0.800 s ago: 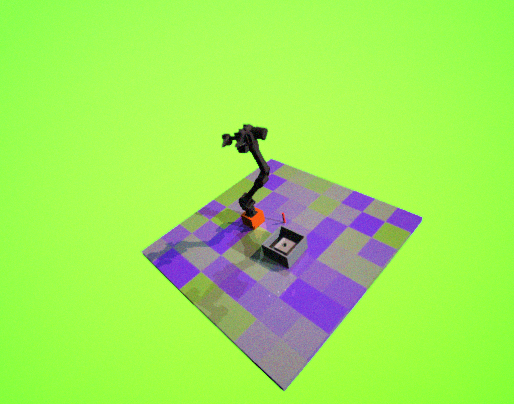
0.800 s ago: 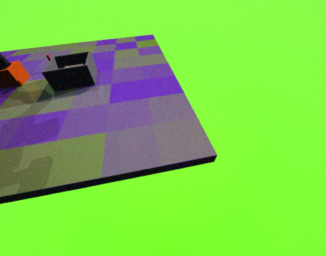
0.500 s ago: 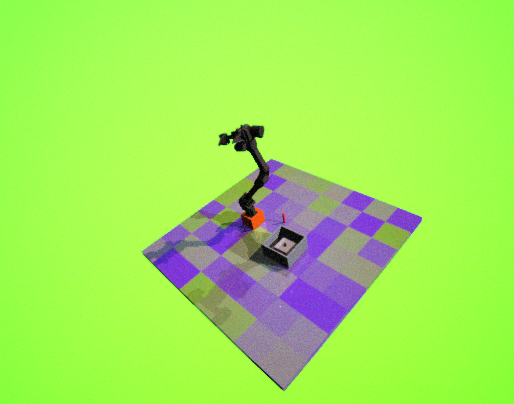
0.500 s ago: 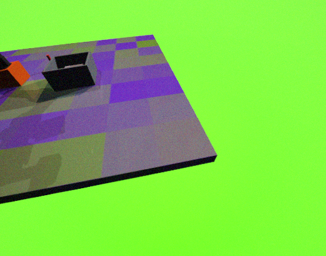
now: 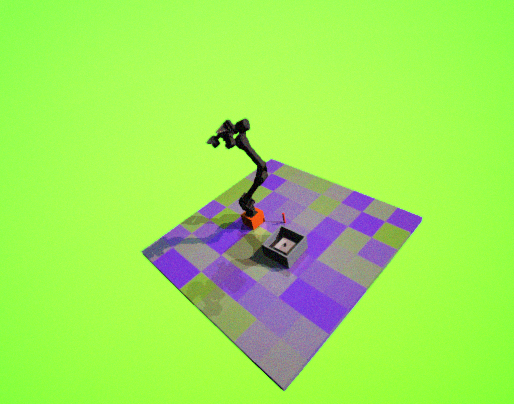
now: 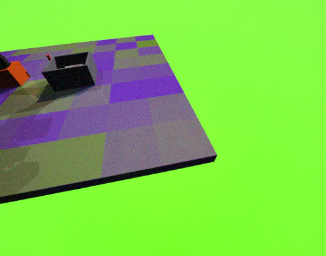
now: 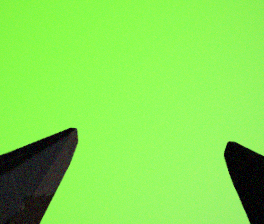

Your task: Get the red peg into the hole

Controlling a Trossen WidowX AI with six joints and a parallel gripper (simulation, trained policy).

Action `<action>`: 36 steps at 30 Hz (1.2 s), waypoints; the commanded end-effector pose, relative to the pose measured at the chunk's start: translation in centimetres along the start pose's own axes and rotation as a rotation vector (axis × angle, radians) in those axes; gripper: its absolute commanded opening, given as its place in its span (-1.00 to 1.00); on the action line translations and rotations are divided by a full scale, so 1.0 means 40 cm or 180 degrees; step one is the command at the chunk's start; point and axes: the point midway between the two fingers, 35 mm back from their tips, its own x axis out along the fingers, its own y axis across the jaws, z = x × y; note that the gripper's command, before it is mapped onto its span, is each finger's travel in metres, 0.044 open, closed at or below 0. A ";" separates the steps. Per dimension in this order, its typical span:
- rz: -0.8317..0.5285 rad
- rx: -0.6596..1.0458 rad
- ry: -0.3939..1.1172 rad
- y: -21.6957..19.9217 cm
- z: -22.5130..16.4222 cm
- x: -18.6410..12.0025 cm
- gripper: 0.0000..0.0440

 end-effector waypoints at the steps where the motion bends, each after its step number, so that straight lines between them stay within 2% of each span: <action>1: -0.0009 0.0555 0.0129 0.073 -0.054 0.003 1.00; 19: 0.0100 0.2495 0.0454 0.327 -0.140 0.038 1.00; 28: 0.0287 0.3459 0.0516 0.460 -0.126 0.080 1.00; 36: 0.0564 0.4288 0.0531 0.573 -0.076 0.126 1.00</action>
